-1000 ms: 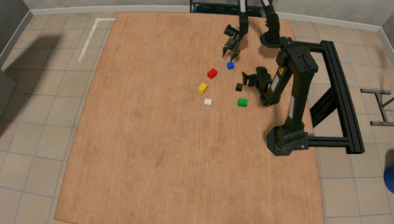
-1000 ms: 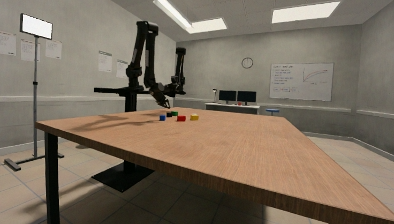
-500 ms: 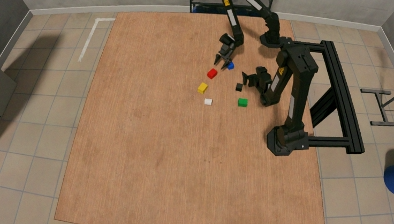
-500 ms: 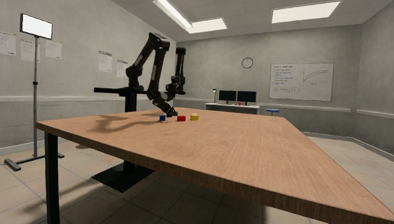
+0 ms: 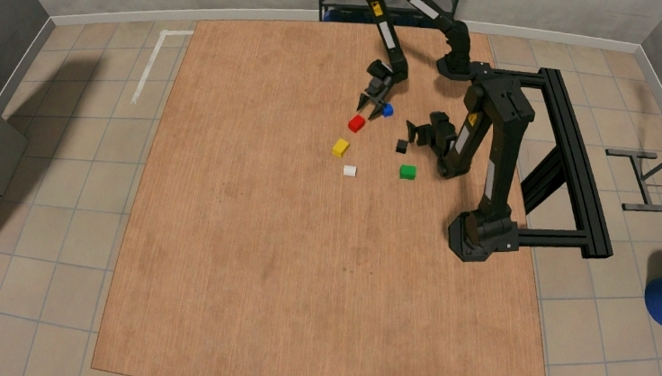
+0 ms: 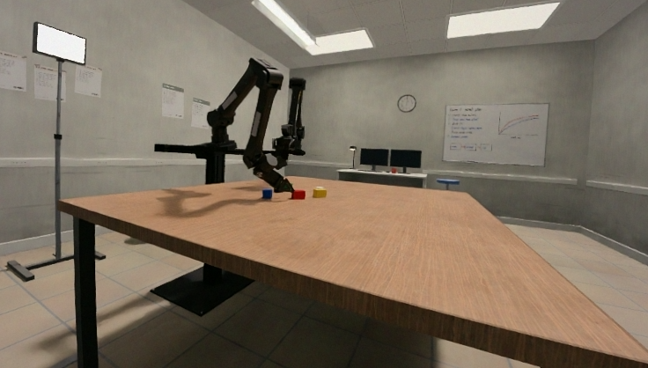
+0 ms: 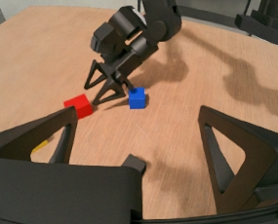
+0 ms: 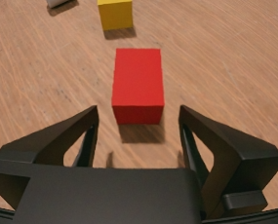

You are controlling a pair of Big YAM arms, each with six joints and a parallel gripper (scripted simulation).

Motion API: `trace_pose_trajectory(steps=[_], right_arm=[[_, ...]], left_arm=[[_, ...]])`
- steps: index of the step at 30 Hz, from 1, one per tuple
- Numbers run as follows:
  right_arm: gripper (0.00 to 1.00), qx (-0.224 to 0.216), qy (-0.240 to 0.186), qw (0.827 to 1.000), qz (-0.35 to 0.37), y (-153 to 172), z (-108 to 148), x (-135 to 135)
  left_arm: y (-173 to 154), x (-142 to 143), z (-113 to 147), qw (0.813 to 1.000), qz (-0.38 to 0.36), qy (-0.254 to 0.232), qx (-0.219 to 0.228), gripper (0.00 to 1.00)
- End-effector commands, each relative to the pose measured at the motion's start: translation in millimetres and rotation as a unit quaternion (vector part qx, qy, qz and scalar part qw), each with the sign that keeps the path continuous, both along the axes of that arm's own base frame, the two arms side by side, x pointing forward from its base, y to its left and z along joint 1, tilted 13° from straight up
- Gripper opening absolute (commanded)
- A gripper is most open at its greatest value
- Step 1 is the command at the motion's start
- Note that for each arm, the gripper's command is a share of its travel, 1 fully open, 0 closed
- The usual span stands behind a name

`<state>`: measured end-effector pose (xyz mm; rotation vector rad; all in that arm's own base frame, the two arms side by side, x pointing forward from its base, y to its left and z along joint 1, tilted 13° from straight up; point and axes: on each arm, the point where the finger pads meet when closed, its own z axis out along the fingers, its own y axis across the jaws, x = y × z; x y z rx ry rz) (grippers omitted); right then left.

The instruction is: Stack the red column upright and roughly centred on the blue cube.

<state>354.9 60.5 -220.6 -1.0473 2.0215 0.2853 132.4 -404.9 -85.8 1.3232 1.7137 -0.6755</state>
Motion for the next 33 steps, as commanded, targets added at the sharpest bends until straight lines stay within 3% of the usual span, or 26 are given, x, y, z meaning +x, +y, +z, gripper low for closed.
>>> trace_pose_trajectory(steps=[1,33], right_arm=[[0.64,0.004,0.001,1.0,0.0,7,-2,5],[0.64,0.004,-0.002,1.0,0.0,29,-29,28]], left_arm=[[-4,0,6,1.0,-0.002,-0.004,-0.011,1.0],[-4,0,6,1.0,-0.002,-0.004,-0.011,1.0]])
